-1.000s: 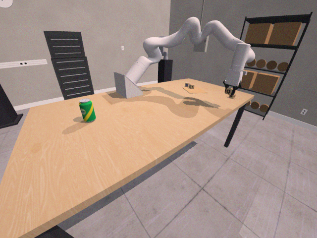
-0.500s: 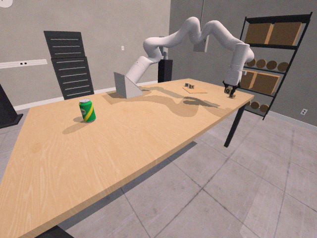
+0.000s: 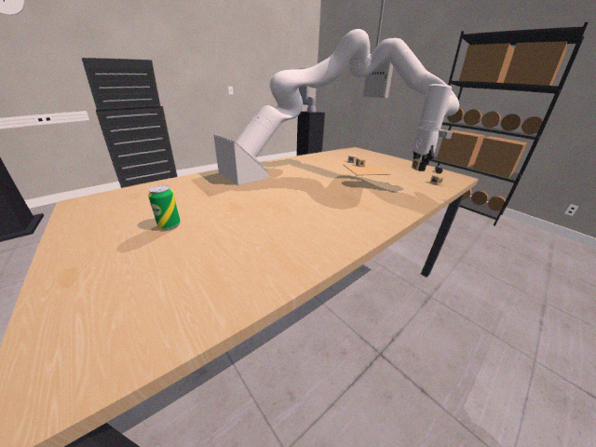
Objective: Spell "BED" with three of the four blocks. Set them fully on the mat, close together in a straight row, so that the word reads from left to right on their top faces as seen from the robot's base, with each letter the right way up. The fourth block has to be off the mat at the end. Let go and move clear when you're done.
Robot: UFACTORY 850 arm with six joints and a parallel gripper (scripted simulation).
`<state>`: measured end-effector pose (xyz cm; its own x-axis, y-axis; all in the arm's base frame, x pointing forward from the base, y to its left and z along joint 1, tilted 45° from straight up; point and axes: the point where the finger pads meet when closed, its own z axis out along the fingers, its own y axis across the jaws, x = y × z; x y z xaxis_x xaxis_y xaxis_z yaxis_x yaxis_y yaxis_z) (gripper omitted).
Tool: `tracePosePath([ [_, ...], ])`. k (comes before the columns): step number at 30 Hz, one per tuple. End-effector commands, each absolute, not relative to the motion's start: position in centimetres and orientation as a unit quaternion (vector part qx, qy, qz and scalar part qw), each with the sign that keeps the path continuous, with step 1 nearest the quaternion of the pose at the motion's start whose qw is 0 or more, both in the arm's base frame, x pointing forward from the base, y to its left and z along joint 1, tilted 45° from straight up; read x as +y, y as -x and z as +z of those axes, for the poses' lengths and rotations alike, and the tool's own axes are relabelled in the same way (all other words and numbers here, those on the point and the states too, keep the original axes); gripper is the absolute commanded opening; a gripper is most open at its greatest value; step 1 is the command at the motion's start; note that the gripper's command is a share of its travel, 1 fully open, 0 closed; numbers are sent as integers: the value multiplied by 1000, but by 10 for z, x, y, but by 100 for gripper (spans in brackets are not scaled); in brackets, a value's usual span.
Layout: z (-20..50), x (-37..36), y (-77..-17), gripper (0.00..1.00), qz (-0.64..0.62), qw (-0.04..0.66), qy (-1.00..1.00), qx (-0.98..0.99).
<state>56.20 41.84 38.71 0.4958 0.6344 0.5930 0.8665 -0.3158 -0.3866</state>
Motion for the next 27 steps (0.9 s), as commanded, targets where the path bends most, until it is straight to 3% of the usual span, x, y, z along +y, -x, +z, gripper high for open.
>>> tracePosePath([
  [1, 400, 429, -534, 41, -145, 349, 827, -417],
  [27, 442, 454, -369, 41, -12, 378, 921, -96],
])
